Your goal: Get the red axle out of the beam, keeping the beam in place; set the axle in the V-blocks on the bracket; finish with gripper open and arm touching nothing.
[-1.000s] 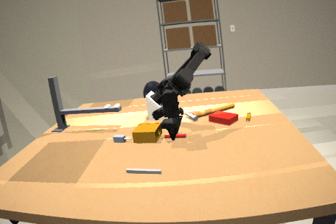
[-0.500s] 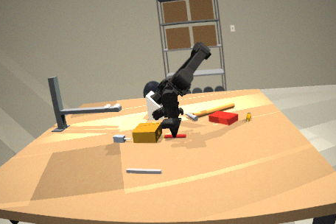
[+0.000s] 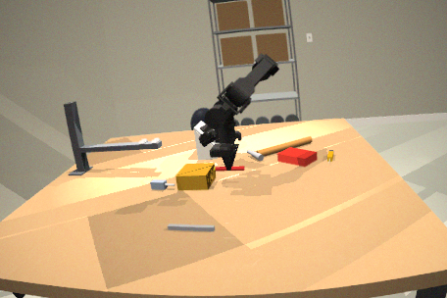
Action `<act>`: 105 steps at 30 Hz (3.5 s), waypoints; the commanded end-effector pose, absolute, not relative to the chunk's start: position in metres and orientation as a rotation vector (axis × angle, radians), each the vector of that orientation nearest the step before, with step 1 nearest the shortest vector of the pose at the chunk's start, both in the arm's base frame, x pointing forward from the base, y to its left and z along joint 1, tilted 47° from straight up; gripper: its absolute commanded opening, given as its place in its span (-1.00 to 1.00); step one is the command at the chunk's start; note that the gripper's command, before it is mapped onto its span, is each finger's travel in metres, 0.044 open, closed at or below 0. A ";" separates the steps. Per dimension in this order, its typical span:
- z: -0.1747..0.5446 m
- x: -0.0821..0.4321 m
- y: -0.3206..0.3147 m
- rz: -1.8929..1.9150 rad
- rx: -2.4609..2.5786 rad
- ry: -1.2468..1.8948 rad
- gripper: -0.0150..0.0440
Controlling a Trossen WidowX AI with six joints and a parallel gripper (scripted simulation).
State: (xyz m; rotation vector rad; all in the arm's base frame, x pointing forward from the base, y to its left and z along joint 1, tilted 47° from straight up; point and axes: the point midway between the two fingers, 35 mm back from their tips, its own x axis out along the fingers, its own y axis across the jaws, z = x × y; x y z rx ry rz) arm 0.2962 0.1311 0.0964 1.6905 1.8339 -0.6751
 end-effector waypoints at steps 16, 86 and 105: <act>0.158 0.306 0.065 -0.676 1.692 1.839 -0.49; -0.085 0.174 -0.164 -0.694 1.675 1.827 -0.49; -0.086 0.175 -0.164 -0.694 1.668 1.823 0.40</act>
